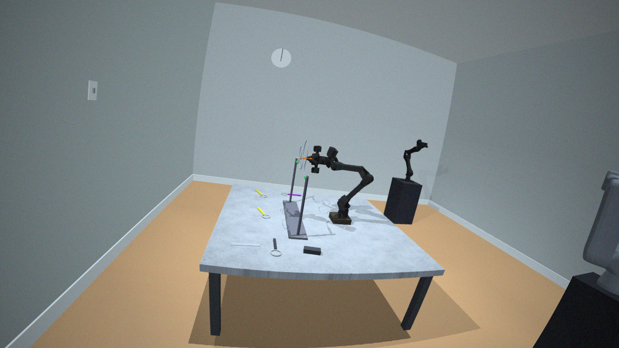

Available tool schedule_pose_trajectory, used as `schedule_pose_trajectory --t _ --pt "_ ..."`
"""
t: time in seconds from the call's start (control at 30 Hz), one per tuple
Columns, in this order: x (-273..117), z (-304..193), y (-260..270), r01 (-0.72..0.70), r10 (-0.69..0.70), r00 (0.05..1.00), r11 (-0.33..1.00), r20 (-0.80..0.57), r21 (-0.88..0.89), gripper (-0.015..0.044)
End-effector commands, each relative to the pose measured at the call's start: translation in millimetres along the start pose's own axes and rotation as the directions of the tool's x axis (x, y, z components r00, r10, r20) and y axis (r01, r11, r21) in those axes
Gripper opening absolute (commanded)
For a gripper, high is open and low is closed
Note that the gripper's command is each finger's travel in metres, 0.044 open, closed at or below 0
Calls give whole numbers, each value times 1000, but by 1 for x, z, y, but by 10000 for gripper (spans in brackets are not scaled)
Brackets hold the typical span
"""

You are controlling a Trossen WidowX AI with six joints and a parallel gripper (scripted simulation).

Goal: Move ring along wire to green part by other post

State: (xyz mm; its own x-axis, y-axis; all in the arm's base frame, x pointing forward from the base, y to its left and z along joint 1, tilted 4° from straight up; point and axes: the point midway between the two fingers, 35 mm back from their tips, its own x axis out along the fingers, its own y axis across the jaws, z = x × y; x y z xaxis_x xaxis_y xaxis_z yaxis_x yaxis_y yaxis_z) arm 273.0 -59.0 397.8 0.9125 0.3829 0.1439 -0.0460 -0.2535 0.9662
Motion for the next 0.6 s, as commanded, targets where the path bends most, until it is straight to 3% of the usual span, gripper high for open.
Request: schedule_pose_trajectory --t 0.0,0.57 --pt "0 -1 11 -24 24 1000 999 1 32 -150" --pt "-2 3 35 -64 64 998 990 2 128 -150"
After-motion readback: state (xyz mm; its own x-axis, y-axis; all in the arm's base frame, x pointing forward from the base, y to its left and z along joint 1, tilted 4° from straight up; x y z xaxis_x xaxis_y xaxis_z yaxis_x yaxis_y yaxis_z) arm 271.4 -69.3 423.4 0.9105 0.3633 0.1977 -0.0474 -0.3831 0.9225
